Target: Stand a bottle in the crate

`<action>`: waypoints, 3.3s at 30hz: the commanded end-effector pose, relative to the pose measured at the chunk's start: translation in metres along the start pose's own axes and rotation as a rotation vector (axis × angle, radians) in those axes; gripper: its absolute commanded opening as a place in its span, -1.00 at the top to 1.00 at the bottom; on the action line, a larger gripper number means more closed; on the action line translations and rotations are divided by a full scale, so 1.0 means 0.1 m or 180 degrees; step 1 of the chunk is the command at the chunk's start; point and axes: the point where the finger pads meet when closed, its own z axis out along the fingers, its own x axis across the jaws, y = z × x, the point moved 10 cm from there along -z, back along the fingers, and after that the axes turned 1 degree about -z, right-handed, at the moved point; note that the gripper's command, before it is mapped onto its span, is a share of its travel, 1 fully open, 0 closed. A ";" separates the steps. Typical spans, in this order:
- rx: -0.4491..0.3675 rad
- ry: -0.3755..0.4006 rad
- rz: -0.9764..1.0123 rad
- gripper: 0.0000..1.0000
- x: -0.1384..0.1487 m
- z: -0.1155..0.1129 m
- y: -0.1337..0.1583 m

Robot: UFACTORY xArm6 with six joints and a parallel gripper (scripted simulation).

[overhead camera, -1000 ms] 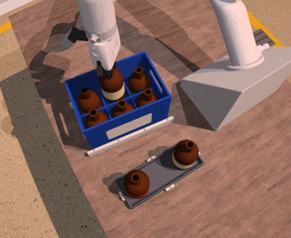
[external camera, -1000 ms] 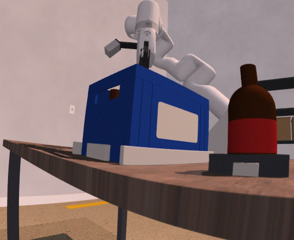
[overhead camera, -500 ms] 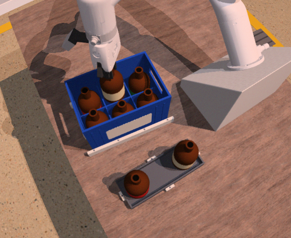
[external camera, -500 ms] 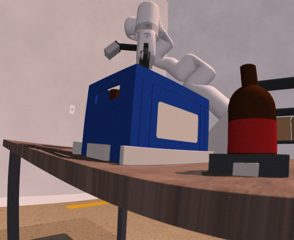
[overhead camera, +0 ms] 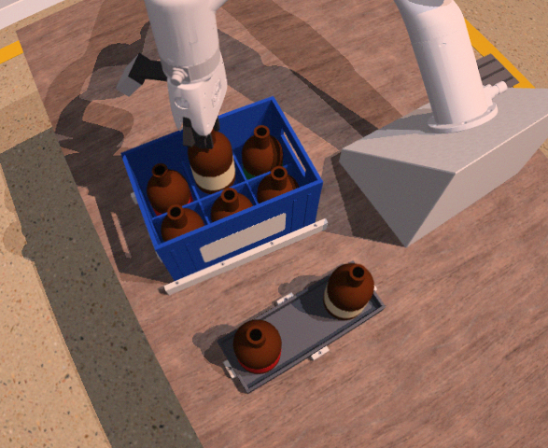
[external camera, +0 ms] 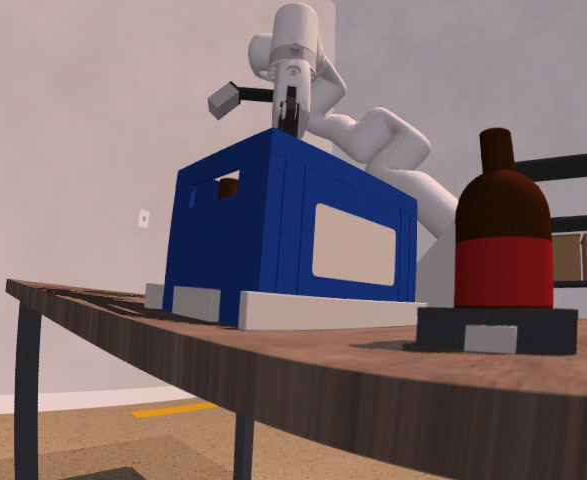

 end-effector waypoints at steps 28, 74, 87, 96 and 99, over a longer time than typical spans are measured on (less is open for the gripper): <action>0.0005 -0.0009 0.0004 1.00 0.00 0.15 -0.01; 0.0005 -0.0009 0.0004 1.00 0.00 0.39 -0.01; 0.0005 -0.0009 0.0004 1.00 0.00 0.39 -0.01; 0.0005 -0.0009 0.0004 1.00 0.00 0.41 -0.01; 0.0005 -0.0009 0.0004 1.00 0.00 0.42 -0.01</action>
